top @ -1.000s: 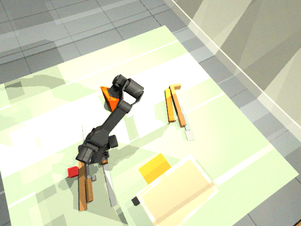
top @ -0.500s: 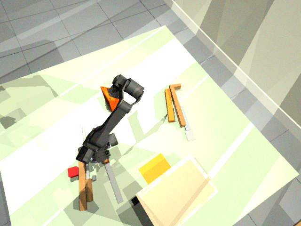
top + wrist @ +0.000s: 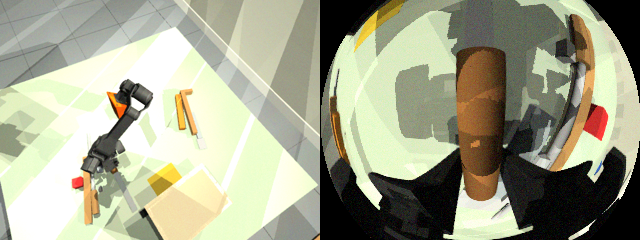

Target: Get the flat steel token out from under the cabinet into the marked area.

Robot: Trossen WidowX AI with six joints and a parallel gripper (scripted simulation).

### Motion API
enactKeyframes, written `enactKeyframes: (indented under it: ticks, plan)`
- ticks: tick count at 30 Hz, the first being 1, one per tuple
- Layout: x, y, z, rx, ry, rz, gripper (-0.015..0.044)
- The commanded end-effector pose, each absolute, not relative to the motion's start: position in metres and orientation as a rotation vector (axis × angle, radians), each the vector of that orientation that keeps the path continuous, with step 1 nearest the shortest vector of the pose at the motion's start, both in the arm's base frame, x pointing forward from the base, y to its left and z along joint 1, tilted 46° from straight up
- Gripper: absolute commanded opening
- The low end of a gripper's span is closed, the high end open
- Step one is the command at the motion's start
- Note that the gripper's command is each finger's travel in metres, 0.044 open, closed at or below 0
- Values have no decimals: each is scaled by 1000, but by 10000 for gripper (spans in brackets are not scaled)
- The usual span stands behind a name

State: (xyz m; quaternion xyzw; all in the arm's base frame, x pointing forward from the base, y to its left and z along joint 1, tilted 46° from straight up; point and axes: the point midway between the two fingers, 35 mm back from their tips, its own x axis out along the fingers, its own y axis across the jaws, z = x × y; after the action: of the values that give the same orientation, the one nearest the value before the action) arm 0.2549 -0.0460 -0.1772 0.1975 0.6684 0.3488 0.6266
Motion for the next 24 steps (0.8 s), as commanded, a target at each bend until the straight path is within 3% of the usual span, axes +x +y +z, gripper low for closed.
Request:
enactKeyframes:
  ticks: [1,24]
  plan:
    - [257,-48,-178,414,1514,825,0]
    - [257,-47,-177,277,1423,955,0]
